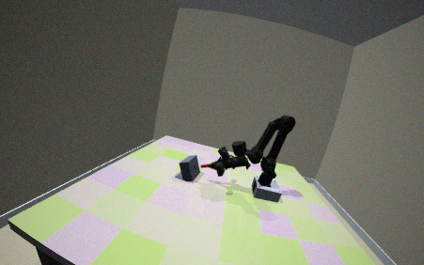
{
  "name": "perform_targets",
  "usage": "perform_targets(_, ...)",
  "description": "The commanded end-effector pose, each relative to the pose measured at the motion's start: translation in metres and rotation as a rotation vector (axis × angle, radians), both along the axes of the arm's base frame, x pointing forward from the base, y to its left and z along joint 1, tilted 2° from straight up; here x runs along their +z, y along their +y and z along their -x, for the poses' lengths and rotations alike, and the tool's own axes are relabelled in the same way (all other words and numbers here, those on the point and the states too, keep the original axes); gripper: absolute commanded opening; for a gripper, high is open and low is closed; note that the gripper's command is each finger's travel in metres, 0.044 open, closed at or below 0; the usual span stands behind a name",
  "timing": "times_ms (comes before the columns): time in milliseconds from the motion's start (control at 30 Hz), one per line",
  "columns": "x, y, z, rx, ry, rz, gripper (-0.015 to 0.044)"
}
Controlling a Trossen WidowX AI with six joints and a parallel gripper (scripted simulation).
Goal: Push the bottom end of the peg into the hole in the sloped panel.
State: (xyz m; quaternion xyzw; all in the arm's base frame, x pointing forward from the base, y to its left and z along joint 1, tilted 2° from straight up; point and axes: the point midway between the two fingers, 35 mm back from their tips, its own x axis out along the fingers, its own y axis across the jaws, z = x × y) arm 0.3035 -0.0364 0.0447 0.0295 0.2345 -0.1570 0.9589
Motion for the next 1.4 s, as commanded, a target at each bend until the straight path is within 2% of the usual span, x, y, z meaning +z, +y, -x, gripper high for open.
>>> perform_targets(0,-0.004,0.0,0.0,0.001,0.001,-0.009,0.0)
perform_targets(1367,-0.016,-0.008,-0.018,0.001,-0.045,-0.024,0.0)
